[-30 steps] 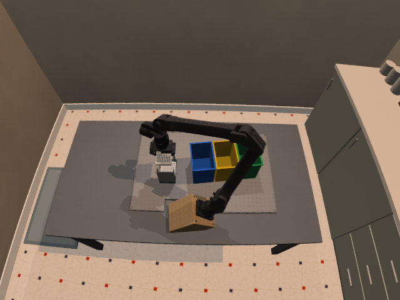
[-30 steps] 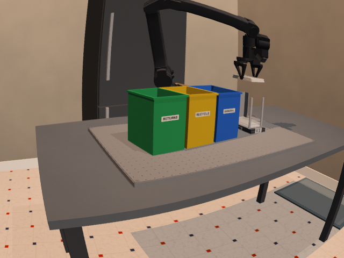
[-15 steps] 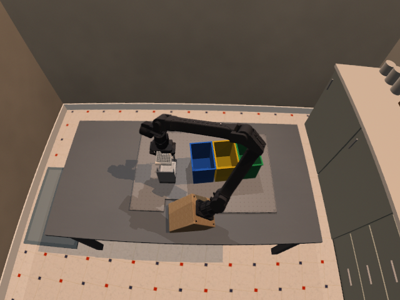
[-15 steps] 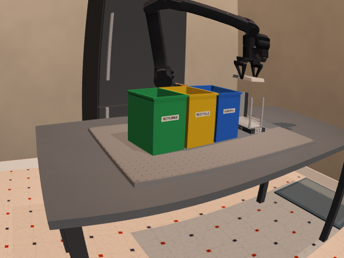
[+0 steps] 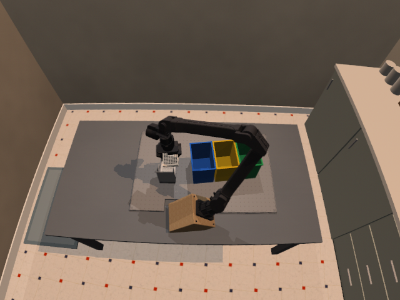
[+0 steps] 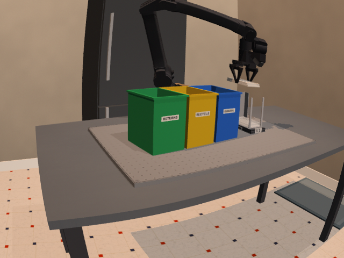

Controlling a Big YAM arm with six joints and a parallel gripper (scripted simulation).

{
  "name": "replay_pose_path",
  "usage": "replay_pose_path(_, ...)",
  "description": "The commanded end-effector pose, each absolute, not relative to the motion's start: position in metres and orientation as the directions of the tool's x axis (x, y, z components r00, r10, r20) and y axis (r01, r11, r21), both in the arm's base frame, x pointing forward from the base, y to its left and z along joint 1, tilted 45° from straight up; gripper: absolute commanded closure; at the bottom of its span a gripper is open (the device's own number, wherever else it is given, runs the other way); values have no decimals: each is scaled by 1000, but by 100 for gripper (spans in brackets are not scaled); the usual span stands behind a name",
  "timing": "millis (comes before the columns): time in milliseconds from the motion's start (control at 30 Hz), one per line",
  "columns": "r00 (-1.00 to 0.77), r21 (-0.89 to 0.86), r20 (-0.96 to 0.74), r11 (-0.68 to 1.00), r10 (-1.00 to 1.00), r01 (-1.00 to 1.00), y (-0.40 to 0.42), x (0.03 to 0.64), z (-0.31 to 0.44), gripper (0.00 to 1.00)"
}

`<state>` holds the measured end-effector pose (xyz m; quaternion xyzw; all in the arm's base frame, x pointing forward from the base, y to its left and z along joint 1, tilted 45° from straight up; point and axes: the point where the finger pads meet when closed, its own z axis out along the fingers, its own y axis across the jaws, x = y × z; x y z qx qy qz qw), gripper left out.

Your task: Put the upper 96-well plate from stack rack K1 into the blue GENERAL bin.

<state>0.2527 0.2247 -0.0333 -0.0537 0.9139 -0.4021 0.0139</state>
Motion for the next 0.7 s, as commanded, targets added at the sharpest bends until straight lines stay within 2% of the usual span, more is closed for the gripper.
replay_pose_path(0, -990, -705, 11, 701, -139, -106, 239, 259, -12, 100)
replay_pose_path(667, -990, -707, 13, 699, -139, -107, 196, 263, 29, 100)
